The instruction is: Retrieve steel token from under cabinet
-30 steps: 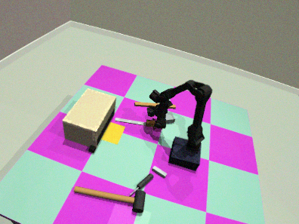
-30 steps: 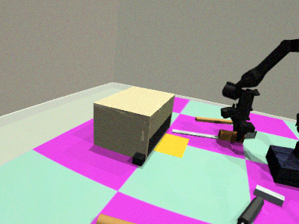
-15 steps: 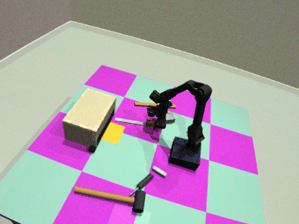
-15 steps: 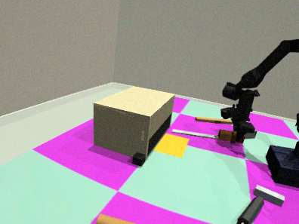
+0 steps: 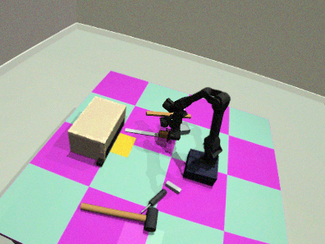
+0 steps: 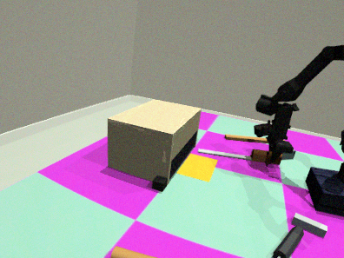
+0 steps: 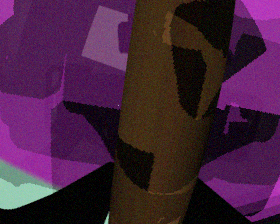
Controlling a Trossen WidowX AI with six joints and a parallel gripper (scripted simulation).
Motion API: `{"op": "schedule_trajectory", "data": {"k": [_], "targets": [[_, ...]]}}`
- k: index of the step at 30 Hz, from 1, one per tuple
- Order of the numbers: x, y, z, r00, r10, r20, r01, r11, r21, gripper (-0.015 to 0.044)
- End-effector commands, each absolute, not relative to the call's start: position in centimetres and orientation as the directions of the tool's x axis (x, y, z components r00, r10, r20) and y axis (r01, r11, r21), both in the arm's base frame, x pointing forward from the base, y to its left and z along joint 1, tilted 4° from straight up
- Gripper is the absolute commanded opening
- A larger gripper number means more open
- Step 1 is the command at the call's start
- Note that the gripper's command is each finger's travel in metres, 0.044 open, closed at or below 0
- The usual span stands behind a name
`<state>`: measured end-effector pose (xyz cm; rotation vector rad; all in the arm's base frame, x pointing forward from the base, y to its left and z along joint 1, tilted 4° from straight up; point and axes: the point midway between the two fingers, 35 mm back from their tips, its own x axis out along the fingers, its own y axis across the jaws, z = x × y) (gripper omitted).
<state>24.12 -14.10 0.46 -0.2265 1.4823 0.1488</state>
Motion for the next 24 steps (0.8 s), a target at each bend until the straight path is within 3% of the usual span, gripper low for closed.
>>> {"op": "schedule_trajectory", "data": {"k": [1, 24], "targets": [[24.3, -14.1, 0.5, 0.085, -0.041, -0.996, -0.240, 0.969, -0.060, 0.0000], [27.5, -13.1, 0.8, 0.088, -0.037, -0.995, -0.280, 0.958, -0.061, 0.0000]]}}
